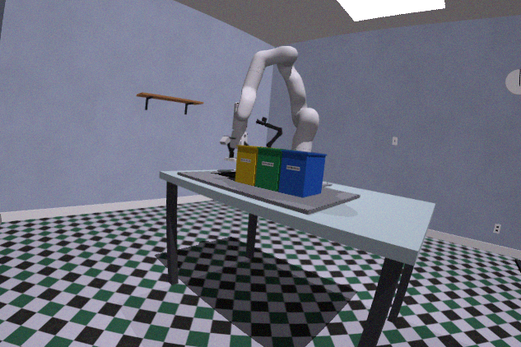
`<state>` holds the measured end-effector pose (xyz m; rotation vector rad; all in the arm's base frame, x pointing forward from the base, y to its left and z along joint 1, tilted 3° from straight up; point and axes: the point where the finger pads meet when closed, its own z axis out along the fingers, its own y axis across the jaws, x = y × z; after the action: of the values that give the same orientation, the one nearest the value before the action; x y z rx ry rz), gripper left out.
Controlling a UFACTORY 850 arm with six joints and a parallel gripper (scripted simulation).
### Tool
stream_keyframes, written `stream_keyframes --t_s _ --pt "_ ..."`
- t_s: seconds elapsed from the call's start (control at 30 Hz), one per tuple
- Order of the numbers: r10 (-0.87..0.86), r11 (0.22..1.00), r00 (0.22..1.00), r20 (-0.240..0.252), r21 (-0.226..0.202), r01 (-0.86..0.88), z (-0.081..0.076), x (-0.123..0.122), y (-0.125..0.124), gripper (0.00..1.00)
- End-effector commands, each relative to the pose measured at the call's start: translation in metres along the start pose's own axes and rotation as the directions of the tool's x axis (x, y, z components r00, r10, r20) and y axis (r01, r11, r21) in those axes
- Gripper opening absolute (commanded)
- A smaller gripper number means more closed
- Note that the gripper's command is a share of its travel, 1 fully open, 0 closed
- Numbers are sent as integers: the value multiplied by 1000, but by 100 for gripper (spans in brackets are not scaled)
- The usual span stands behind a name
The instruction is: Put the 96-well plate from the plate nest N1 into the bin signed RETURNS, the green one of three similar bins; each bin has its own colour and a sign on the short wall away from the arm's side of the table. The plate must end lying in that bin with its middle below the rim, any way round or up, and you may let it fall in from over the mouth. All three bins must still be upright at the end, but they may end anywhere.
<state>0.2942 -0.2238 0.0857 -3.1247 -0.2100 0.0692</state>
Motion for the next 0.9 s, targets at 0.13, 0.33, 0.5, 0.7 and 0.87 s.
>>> stream_keyframes --t_s 0.13,0.33,0.5,0.7,0.87 --pt "0 1000 1000 -1 -1 0 -15 1 1 0" --pt "0 1000 1000 -2 -1 0 -22 1 1 0" --pt "0 1000 1000 -2 -1 0 -30 1 1 0" --pt "0 1000 1000 -2 -1 0 -40 1 1 0" --pt "0 1000 1000 -2 -1 0 -47 1 1 0"
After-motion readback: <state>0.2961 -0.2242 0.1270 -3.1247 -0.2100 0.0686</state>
